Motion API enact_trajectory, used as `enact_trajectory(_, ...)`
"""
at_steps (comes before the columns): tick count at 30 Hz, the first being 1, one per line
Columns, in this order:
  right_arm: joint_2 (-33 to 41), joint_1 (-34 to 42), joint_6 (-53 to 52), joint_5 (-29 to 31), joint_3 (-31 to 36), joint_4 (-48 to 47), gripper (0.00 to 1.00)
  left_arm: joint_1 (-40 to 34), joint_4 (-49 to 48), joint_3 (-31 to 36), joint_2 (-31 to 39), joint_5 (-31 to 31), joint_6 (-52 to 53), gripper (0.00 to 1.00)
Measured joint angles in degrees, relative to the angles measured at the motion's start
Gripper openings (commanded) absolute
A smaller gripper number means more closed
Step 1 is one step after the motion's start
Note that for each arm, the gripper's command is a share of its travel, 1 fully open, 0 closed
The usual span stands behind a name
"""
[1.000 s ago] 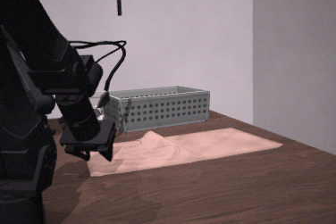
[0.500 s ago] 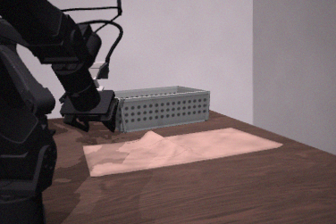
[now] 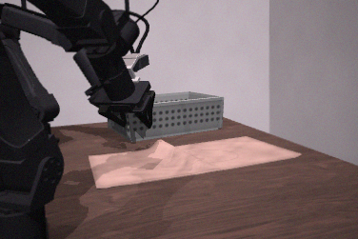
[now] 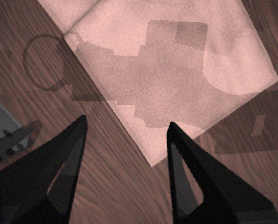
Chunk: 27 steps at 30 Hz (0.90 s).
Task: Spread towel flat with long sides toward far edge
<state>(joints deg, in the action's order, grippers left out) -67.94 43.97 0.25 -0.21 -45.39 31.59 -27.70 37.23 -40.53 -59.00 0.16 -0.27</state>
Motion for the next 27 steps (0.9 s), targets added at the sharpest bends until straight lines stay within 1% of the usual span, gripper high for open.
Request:
enact_trajectory(4, -3.21, -2.95, 0.0, 0.02, -4.66, 0.66, 0.64, 2.58, -0.35, -4.76, -4.76, 0.02, 0.0, 0.64)
enact_trajectory(9, -4.52, -3.63, 0.0, 0.07, -6.38, 1.68, 0.64, 3.26, 0.02, -6.47, -6.73, 0.0, 0.02, 0.64)
enact_trajectory(27, -4.66, -3.85, 0.0, 0.07, -6.67, 2.38, 0.64, 3.39, 0.04, -6.84, -6.8, 0.0, 0.02, 0.64)
